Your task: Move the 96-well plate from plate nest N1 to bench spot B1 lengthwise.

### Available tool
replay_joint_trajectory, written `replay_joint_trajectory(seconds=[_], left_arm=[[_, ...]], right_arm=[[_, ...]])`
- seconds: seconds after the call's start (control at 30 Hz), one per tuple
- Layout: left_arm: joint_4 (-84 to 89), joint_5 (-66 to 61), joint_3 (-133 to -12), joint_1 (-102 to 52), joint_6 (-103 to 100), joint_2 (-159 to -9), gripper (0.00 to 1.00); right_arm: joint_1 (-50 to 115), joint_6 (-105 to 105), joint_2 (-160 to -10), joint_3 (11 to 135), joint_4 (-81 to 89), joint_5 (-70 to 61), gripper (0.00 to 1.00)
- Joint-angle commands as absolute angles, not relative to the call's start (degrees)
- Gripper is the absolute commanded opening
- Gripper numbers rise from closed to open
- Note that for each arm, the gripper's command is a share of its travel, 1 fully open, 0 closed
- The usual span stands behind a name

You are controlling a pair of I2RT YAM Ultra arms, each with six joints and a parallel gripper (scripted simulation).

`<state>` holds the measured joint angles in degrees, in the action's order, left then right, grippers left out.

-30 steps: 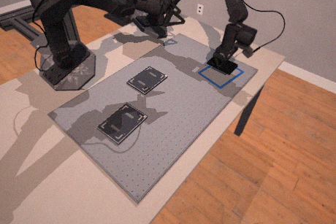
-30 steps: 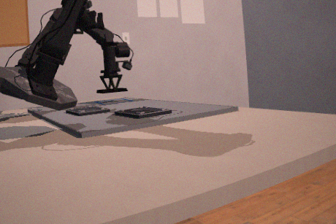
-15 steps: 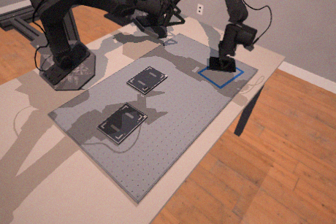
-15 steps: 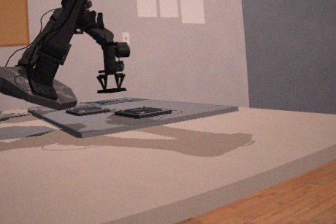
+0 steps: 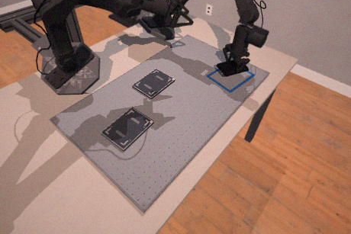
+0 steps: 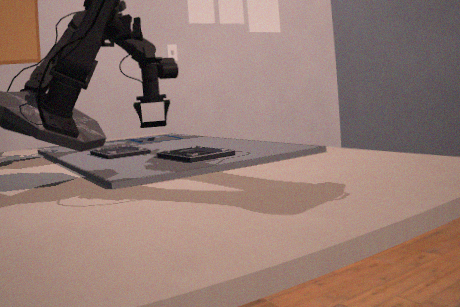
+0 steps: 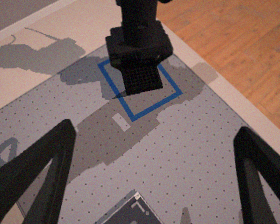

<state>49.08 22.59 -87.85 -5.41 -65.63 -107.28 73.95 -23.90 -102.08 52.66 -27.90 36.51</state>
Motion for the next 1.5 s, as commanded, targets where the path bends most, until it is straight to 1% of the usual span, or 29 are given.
replay_joint_trajectory(seconds=[0.0, 0.1, 0.27, 0.5, 0.73, 0.9, 1.47], left_arm=[[48.44, 22.92, -87.67, -5.78, -77.55, -105.71, 0.79], [48.57, 23.12, -87.7, -5.87, -82.34, -105.77, 0.79], [48.86, 23.51, -87.91, -6.02, -84.4, -105.95, 0.79], [49.88, 23.63, -88.93, -6.08, -83.42, -105.95, 0.79], [43.1, 22.61, -86.45, -4.28, -81.32, -108.61, 0.79], [41.5, 22.17, -85.46, -3.54, -80.84, -109.82, 0.79], [42.27, 22.47, -85.93, -3.49, -81.23, -110.3, 0.79]], right_arm=[[74.79, -23.91, -101.76, 54.37, -28.44, 36.42, 1.0], [74.79, -23.91, -101.76, 54.37, -28.44, 36.42, 1.0], [74.79, -23.91, -101.76, 54.37, -28.44, 36.42, 1.0], [74.79, -23.91, -101.76, 54.37, -28.44, 36.42, 1.0], [74.79, -23.91, -101.76, 54.37, -28.44, 36.42, 1.0], [74.79, -23.91, -101.76, 54.37, -28.44, 36.42, 1.0], [74.79, -23.91, -101.76, 54.37, -28.44, 36.42, 1.0]])
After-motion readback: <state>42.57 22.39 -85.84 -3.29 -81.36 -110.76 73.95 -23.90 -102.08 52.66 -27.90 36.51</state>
